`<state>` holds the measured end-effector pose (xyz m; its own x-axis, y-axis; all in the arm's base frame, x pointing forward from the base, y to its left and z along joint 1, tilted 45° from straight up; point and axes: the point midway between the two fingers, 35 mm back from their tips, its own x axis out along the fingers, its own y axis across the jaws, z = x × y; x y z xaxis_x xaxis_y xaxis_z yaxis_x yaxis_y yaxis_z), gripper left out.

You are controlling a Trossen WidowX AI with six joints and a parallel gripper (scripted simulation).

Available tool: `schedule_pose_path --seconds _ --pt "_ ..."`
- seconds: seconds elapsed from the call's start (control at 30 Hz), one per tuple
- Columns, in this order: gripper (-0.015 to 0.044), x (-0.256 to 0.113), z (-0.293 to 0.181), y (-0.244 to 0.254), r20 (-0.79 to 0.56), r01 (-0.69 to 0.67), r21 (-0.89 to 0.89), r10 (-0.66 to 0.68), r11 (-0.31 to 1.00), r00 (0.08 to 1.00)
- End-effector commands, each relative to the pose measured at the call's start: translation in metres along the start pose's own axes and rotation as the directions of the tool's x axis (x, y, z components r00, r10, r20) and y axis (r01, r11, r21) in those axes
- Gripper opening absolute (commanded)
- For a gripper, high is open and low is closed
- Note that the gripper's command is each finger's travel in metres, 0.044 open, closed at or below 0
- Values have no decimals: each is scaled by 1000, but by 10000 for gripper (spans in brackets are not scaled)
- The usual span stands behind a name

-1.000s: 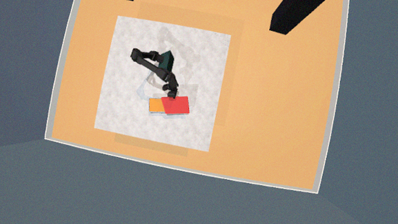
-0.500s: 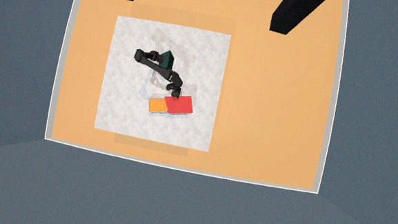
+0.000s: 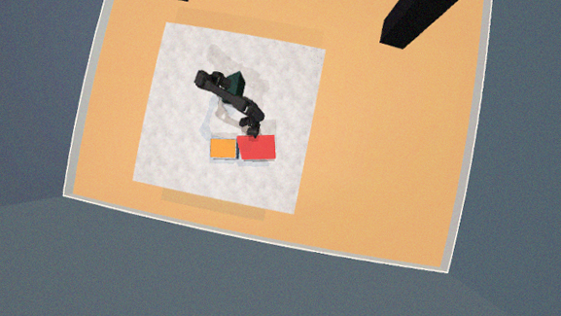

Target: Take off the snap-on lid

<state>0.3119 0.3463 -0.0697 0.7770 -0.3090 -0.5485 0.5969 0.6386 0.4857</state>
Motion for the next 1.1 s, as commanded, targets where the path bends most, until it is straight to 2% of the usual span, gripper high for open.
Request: schedule_pose_path --seconds 0.0,1.07 --pt "0 -4 -9 2 1 -9 9 9 1000 1000" --pt "0 15 -4 -19 2 -10 8 10 1000 1000"
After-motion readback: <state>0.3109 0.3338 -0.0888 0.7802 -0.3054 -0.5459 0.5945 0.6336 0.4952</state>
